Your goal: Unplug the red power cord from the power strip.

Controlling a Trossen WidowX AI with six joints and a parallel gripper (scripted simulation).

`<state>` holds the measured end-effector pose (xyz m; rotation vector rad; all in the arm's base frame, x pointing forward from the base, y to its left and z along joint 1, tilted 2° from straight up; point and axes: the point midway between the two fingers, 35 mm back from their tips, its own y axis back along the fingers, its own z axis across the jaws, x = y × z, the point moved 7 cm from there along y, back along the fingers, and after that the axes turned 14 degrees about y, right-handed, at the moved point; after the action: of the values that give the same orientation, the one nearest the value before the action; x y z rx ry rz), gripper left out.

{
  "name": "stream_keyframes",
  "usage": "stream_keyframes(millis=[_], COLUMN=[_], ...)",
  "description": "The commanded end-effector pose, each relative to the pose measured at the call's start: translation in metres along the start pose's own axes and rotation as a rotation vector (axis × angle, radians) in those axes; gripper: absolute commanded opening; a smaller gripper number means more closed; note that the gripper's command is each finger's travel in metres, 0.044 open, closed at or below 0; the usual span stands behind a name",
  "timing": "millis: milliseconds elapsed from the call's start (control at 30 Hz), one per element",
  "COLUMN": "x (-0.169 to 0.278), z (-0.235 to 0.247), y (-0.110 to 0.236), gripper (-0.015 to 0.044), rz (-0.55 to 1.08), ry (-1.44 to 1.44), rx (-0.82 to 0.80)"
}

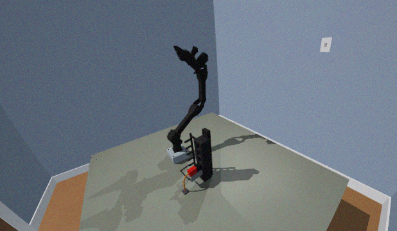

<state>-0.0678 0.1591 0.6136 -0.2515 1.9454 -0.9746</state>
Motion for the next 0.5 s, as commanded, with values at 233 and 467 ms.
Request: stream_keyframes(millis=[233,467], x=[0.034,0.067], z=[0.055,0.140], y=[-0.057,-0.104], gripper=[0.0190,0.0160], rz=[0.094,0.249], ry=[-0.187,-0.350], rx=[-0.250,-0.535])
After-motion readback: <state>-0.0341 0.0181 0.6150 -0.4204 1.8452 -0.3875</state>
